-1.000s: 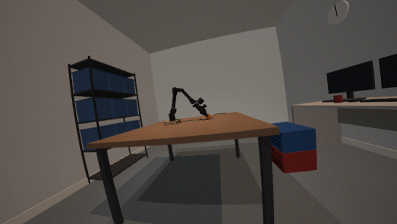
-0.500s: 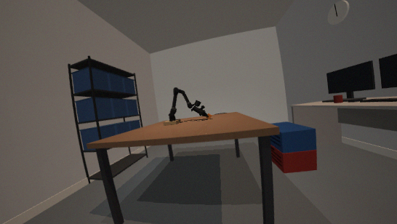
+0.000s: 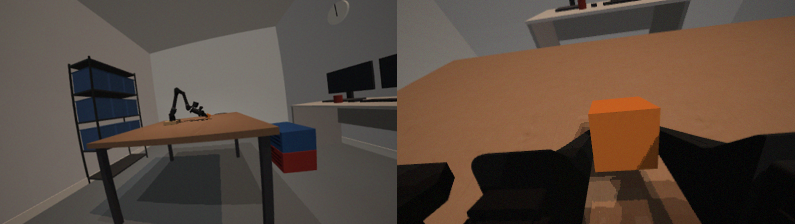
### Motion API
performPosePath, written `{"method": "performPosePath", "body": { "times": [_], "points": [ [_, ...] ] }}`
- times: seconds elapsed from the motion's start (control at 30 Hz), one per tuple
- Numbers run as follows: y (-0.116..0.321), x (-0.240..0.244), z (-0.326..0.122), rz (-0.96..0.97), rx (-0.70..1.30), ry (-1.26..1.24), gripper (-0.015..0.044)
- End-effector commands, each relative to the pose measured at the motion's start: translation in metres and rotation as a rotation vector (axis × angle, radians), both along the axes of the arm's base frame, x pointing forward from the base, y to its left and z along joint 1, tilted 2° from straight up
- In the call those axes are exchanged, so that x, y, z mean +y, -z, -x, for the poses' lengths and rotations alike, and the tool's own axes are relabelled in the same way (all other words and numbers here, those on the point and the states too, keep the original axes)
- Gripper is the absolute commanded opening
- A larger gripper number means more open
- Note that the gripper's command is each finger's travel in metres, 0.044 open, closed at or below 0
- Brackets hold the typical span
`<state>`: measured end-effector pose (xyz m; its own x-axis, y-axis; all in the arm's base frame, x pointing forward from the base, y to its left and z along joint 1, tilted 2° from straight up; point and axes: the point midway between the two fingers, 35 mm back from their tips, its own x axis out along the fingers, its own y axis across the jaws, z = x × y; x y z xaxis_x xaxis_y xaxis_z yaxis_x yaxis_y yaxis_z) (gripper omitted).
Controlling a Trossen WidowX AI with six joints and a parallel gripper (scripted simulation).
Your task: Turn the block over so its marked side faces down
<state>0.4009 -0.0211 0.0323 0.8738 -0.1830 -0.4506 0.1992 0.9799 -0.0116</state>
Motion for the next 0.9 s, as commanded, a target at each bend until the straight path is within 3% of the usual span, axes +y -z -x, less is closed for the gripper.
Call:
{"method": "performPosePath", "body": {
  "times": [0.0,0.3,0.87],
  "points": [
    [-0.0018,-0.0007,0.0005,0.010,-0.015,0.002,0.0000],
    [-0.0018,-0.0007,0.0005,0.010,-0.015,0.002,0.0000],
    [-0.0018,-0.0007,0.0005,0.010,-0.015,0.002,0.0440]
  ]
}}
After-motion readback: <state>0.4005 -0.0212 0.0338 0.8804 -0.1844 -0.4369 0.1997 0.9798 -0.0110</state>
